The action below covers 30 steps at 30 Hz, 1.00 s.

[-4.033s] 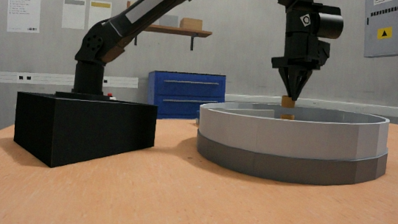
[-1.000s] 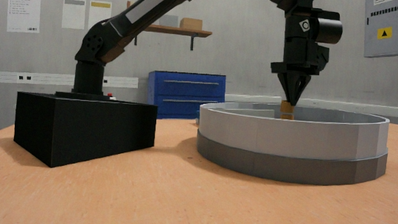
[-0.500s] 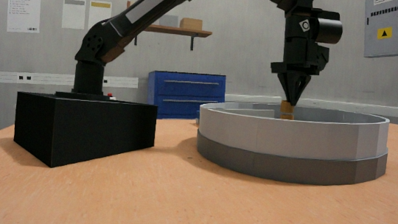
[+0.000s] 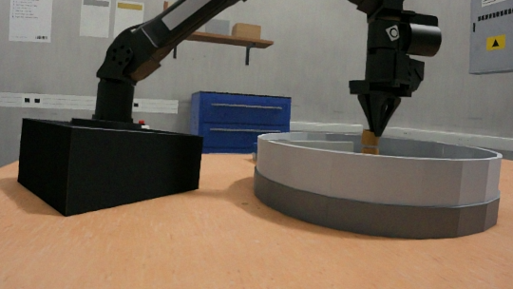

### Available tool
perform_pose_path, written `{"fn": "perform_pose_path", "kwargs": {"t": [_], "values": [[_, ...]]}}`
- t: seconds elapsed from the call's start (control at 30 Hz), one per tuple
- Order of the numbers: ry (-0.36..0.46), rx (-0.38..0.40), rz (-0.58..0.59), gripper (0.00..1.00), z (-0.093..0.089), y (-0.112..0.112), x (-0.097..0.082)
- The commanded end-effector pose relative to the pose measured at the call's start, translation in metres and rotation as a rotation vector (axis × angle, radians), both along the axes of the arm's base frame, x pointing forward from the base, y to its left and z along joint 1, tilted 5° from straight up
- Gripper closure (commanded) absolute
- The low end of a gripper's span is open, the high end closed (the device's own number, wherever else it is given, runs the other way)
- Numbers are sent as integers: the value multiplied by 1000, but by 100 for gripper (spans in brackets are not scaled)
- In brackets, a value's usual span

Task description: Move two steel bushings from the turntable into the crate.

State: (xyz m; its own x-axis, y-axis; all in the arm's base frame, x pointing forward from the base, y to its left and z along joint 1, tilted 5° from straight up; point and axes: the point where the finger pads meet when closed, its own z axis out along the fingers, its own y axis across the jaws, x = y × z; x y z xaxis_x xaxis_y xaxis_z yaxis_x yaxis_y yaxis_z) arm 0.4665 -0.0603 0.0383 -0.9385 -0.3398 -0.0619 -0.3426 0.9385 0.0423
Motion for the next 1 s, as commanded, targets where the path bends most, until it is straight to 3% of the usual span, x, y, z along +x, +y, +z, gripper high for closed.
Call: {"fn": "perform_pose_path", "kwargs": {"t": [0.0,0.3,0.97], "values": [[-59,-13,-1,100,20,1,8],[-36,-10,3,100,11,5,4],[-34,-9,4,100,9,5,3]]}}
